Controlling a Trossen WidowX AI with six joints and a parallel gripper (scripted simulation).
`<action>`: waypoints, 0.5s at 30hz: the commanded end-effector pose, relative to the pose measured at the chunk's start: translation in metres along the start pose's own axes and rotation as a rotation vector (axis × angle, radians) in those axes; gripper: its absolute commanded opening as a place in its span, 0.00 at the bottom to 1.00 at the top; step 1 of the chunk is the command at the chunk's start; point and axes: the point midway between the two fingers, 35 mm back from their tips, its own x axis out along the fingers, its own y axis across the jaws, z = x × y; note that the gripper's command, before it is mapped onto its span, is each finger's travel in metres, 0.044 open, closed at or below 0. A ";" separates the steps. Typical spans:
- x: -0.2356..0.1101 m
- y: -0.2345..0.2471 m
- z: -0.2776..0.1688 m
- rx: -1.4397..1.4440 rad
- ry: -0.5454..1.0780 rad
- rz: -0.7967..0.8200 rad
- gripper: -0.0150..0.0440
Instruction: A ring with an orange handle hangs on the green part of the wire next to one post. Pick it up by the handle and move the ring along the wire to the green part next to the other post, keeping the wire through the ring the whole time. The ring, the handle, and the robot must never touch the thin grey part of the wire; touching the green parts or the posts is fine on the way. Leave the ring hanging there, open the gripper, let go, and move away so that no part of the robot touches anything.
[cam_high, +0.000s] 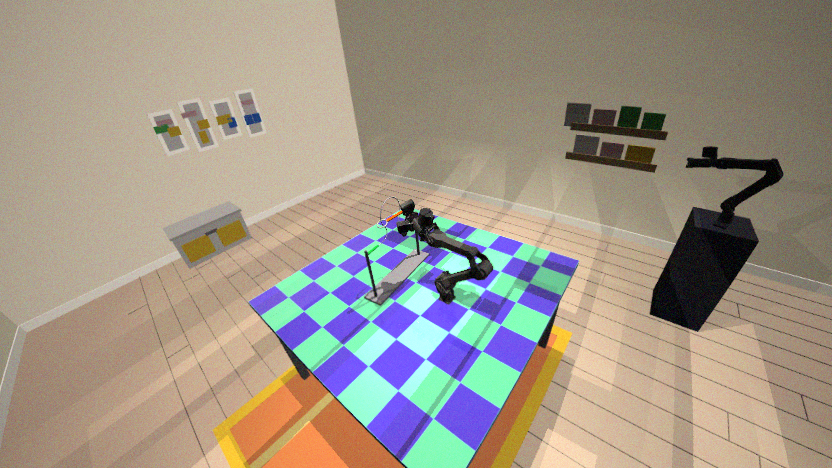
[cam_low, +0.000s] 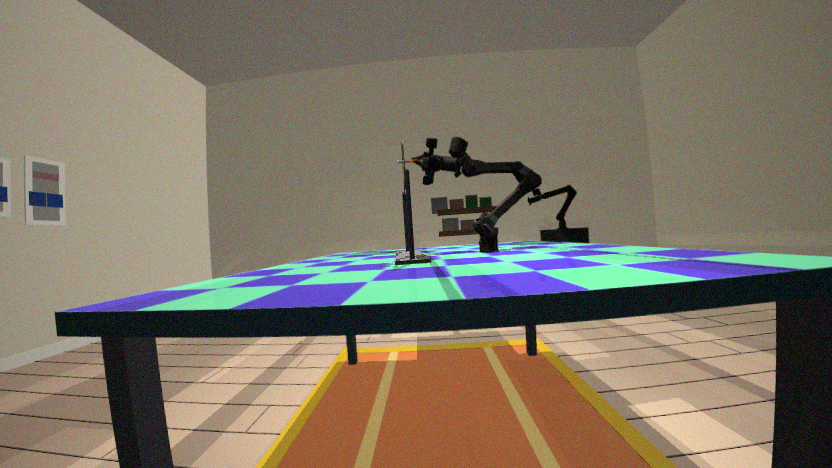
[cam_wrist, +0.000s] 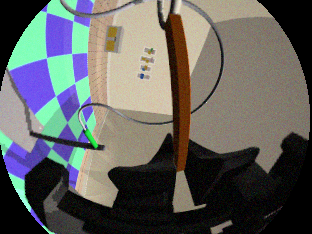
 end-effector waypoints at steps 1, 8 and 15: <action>0.000 -0.002 0.000 -0.047 -0.007 -0.028 0.00; 0.000 -0.004 0.000 -0.117 -0.015 -0.068 0.00; 0.000 -0.003 0.000 -0.168 -0.021 -0.097 0.00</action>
